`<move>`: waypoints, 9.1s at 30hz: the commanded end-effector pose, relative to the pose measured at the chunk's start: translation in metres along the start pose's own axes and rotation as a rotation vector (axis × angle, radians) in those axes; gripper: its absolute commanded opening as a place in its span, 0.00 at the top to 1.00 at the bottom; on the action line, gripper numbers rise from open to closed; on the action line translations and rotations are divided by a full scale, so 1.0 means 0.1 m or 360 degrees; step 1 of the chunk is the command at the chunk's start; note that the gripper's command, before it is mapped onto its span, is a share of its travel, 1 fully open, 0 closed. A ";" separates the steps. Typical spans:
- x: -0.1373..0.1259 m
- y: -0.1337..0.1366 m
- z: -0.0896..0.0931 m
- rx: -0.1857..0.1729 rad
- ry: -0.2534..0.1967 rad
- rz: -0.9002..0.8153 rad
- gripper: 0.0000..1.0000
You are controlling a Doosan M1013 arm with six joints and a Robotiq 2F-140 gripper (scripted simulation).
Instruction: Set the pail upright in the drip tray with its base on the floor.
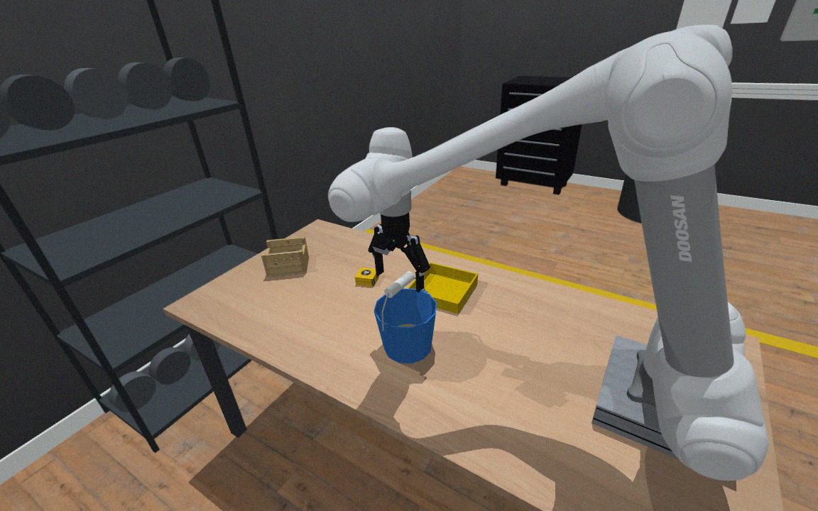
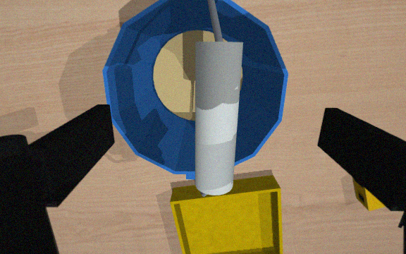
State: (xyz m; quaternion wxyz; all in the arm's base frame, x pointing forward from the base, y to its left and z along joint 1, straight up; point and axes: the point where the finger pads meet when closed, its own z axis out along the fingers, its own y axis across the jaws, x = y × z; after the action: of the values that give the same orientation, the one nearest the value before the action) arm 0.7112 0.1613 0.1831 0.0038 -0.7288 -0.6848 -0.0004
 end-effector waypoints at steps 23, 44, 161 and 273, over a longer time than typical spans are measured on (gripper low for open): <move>0.00 0.00 0.19 -0.0002 0.0001 0.0000 0.00; 0.00 0.00 0.19 -0.0002 0.0001 0.0000 0.00; 0.00 0.00 -0.54 -0.0002 0.0001 0.0000 0.90; -0.07 0.02 -0.71 -0.0002 0.0001 0.0000 0.90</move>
State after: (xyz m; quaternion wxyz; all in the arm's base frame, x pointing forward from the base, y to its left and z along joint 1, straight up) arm 0.7125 0.1547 0.2531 0.0038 -0.7288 -0.6848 -0.0004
